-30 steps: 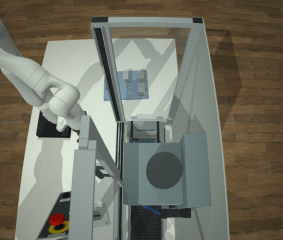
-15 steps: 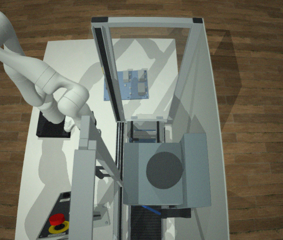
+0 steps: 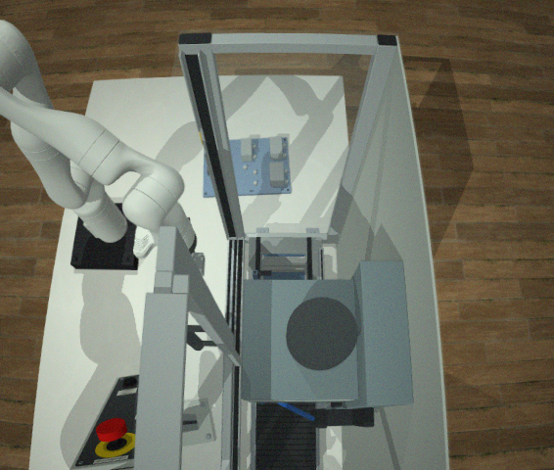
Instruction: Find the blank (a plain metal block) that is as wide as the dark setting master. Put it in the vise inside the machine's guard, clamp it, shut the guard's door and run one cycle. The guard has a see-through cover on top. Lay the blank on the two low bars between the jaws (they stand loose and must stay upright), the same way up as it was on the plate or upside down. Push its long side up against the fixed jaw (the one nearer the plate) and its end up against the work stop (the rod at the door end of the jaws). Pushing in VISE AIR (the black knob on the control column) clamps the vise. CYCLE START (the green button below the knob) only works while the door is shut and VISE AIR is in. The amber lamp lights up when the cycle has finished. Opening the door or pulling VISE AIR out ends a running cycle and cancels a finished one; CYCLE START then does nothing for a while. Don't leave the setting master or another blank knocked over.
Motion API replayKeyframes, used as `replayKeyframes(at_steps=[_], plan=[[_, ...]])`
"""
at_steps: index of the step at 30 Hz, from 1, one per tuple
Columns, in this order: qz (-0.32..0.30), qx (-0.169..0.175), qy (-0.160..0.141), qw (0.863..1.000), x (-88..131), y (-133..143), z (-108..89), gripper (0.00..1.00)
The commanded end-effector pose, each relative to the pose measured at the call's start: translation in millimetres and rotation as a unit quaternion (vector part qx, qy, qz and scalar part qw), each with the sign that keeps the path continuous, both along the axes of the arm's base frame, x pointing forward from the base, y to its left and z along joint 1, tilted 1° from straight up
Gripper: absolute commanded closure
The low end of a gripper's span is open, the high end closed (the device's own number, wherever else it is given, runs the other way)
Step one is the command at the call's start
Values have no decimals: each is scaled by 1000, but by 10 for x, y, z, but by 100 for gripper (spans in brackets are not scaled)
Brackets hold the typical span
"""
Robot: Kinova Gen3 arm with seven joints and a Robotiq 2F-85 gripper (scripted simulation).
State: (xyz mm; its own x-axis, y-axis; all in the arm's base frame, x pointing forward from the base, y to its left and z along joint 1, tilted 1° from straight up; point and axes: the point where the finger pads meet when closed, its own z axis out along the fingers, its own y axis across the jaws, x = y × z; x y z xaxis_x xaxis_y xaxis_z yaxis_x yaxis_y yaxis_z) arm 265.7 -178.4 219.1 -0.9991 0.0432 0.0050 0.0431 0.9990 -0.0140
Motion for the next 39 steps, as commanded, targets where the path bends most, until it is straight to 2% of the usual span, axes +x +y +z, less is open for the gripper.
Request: replayKeyframes(at_steps=[1,3,15,20,32,37,39], plan=[[0,0,-1,1000,278,-11,-39,90],[0,0,-1,1000,476,-17,-70,90],[0,0,-1,1000,476,-17,-70,90],[0,0,-1,1000,969,-33,-146,90],[0,0,-1,1000,969,-33,-146,90],[0,0,-1,1000,1463,-49,-223,90],[0,0,-1,1000,1463,-49,-223,90]])
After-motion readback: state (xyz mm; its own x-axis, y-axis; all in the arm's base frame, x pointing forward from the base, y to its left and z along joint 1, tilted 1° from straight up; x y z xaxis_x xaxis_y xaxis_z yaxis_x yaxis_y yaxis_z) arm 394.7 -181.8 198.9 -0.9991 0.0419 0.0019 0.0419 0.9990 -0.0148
